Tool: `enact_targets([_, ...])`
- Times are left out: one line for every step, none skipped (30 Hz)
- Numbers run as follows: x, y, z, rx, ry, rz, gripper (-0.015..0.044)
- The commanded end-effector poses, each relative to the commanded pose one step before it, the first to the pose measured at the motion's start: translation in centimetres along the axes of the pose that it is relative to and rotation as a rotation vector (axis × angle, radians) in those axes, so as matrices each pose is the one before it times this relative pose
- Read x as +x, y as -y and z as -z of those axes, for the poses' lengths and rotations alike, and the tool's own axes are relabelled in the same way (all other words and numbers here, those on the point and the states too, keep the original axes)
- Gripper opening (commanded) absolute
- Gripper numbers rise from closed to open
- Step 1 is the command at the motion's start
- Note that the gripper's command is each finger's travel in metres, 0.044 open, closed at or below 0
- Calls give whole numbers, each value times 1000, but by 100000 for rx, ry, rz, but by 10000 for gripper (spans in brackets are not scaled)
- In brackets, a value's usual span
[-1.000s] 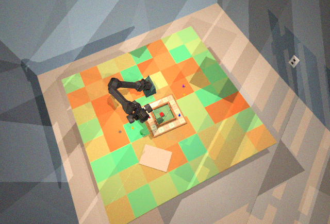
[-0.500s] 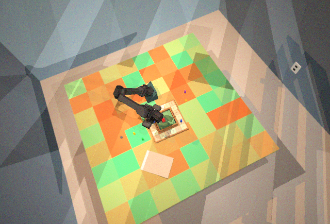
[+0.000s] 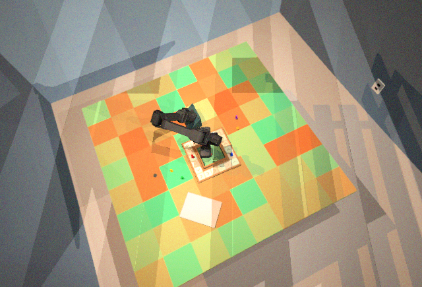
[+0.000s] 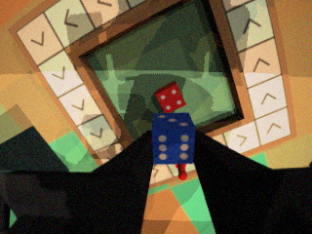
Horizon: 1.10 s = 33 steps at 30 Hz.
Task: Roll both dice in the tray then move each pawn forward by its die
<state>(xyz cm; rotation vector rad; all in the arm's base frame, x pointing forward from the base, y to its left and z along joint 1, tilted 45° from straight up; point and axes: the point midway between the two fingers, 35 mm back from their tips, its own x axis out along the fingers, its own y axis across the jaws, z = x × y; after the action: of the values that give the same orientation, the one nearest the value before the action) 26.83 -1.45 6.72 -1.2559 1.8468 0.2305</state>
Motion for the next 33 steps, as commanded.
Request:
enact_targets([616, -1574, -1477, -14759, -868, -581, 0])
enact_targets([112, -305, -364, -3398, -180, -1, 0])
enact_targets([114, -298, -366, -3395, -190, -2, 0])
enact_targets([116, -291, -368, -3393, -201, -4, 0])
enact_targets([118, -285, -371, -3393, -212, -6, 0])
enact_targets([119, -277, -372, -3389, -222, -8, 0])
enact_targets([121, -270, -374, -3385, -233, -11, 0])
enact_targets([123, -263, -375, -3377, -243, -15, 0])
enact_targets([101, -207, -306, -2743, -205, -15, 0])
enact_targets([61, -121, -185, -1645, -126, -10, 0])
enact_targets([20, -40, -62, -548, -43, -4, 0])
enact_targets([0, 0, 0, 0, 0, 0, 0])
enact_targets([0, 0, 0, 0, 0, 0, 0])
enact_targets([-8, 76, -3, 1, 7, 4, 0])
enact_targets([-21, 214, -7, 3, 18, 10, 0])
enact_targets([-32, 352, -10, 5, 27, 17, 0])
enact_targets([-34, 431, -7, 8, 29, 20, 0])
enact_targets([-29, 431, -3, 9, 24, 20, 0])
enact_targets([-23, 431, 2, 11, 18, 20, 0])
enact_targets([-18, 431, 7, 12, 13, 19, 0])
enact_targets([-12, 431, 11, 14, 8, 19, 0])
enact_targets([-7, 430, 16, 15, 3, 18, 0])
enact_targets([-2, 429, 21, 16, -3, 17, 0])
enact_targets([4, 428, 25, 18, -8, 16, 0])
enact_targets([9, 428, 30, 19, -13, 15, 0])
enact_targets([14, 427, 35, 20, -18, 14, 0])
enact_targets([20, 426, 40, 21, -23, 13, 0])
enact_targets([25, 425, 44, 23, -28, 12, 0])
enact_targets([30, 422, 49, 24, -33, 11, 0])
enact_targets([28, 338, 42, 20, -30, 8, 0])
enact_targets([18, 202, 27, 12, -20, 4, 0])
enact_targets([6, 67, 9, 4, -7, 1, 0])
enact_targets([0, 0, 0, 0, 0, 0, 0])
